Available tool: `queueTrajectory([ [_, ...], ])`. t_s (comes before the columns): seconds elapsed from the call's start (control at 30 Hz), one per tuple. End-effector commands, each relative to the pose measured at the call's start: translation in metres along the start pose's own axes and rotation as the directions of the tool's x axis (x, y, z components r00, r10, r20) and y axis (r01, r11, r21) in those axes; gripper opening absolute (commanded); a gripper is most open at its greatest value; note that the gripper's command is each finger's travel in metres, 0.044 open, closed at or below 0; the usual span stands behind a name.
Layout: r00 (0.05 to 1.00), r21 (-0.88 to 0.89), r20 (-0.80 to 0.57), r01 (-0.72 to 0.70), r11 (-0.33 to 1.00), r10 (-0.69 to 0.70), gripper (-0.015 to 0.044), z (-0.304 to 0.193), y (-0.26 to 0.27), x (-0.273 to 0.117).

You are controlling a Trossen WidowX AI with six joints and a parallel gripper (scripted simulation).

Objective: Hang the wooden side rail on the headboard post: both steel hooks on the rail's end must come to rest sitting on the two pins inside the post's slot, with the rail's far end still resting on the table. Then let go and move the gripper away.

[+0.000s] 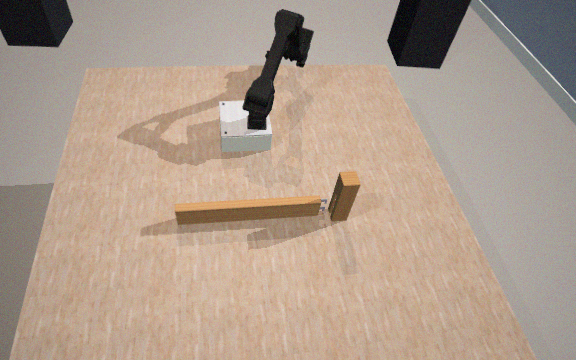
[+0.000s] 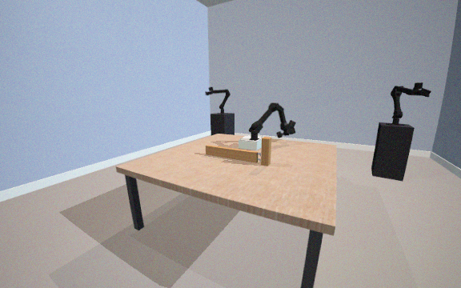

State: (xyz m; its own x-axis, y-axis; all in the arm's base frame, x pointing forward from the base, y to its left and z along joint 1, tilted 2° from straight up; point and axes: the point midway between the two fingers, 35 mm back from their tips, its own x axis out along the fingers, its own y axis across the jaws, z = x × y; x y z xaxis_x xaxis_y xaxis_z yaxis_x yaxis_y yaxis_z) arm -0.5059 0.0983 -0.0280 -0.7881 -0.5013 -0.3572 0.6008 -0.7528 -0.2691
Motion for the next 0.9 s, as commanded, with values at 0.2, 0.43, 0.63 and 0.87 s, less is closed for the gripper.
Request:
queueTrajectory([
  [0.2, 1.0, -0.001, 0.001, 0.001, 1.0, -0.001, 0.044, 0.062, -0.032, -0.016],
  [0.43, 1.0, -0.001, 0.001, 0.001, 1.0, -0.001, 0.044, 0.156, -0.056, -0.054],
  [0.63, 1.0, -0.001, 0.001, 0.0, 1.0, 0.0, 0.044, 0.192, -0.059, -0.072],
  [0.87, 0.987, -0.026, -0.044, 0.151, 0.988, -0.152, 0.044, 0.145, -0.095, -0.129],
])
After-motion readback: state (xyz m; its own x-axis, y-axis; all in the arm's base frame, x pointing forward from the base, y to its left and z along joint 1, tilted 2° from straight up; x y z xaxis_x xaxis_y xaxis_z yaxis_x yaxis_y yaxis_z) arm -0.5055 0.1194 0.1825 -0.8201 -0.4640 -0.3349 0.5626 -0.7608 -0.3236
